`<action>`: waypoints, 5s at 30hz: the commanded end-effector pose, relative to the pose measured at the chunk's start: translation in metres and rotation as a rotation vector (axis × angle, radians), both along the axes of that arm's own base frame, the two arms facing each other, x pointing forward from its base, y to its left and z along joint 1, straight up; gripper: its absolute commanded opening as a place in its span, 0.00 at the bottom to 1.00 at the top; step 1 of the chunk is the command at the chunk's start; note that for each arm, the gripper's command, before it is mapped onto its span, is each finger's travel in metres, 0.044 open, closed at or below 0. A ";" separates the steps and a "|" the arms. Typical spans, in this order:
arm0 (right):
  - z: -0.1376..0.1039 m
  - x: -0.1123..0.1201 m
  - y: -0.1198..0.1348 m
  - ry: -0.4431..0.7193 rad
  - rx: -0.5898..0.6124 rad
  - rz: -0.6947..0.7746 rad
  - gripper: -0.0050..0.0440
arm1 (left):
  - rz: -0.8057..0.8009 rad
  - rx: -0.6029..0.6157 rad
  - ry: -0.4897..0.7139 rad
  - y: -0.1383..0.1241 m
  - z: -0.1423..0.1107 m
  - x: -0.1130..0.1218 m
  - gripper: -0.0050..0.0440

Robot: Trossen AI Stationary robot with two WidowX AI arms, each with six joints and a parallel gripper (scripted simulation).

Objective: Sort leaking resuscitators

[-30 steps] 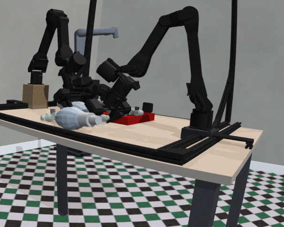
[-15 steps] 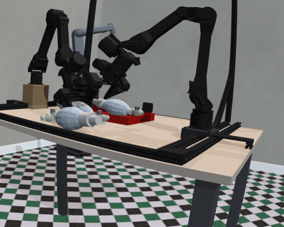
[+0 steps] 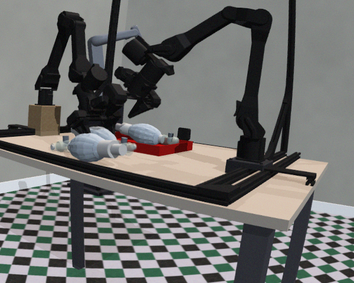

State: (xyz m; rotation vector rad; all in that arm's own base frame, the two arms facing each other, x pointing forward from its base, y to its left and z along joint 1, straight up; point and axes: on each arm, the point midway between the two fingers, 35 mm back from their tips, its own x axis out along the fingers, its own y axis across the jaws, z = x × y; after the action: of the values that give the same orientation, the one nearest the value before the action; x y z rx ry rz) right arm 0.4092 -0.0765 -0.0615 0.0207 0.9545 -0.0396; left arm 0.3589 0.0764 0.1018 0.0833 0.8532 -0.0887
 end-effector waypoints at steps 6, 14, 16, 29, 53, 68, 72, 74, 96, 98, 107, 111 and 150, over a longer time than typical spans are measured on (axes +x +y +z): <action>0.000 0.001 0.000 -0.001 -0.001 0.001 1.00 | 0.060 0.101 -0.370 0.024 0.122 0.058 1.00; 0.000 0.000 0.000 -0.001 -0.001 0.001 1.00 | 0.046 0.078 -0.281 0.019 0.091 0.049 1.00; 0.000 0.000 0.000 -0.001 -0.001 0.001 1.00 | 0.059 0.097 -0.358 0.023 0.117 0.058 1.00; 0.000 0.000 0.000 -0.001 -0.001 0.001 1.00 | 0.100 0.156 -0.629 0.026 0.148 0.061 1.00; -0.001 0.000 0.000 0.001 -0.002 0.002 1.00 | 0.069 0.103 -0.383 0.023 0.119 0.060 1.00; 0.000 0.000 0.000 -0.002 -0.002 0.000 1.00 | 0.076 0.111 -0.422 0.025 0.132 0.063 1.00; 0.000 0.000 0.000 -0.002 -0.002 0.000 1.00 | 0.094 0.136 -0.544 0.028 0.155 0.067 1.00; 0.000 0.000 0.000 -0.002 -0.002 0.000 1.00 | 0.103 0.148 -0.605 0.027 0.158 0.066 1.00; 0.000 0.000 0.000 -0.002 -0.001 -0.001 1.00 | 0.115 0.164 -0.693 0.027 0.162 0.064 1.00; 0.000 0.000 -0.001 0.000 -0.002 0.000 1.00 | 0.058 0.087 -0.315 0.019 0.093 0.051 1.00; 0.000 0.000 -0.001 0.000 -0.002 0.000 1.00 | 0.109 0.159 -0.657 0.027 0.161 0.065 1.00; 0.000 0.000 -0.001 0.000 -0.002 0.000 1.00 | 0.114 0.166 -0.696 0.027 0.162 0.064 1.00; 0.000 0.000 -0.001 -0.002 -0.002 -0.002 1.00 | 0.065 0.098 -0.366 0.021 0.111 0.058 1.00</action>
State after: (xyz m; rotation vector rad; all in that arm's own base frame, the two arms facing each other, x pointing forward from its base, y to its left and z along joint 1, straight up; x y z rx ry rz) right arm 0.4094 -0.0768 -0.0614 0.0200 0.9530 -0.0401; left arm 0.4072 0.0941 0.1864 0.1454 0.5674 0.0063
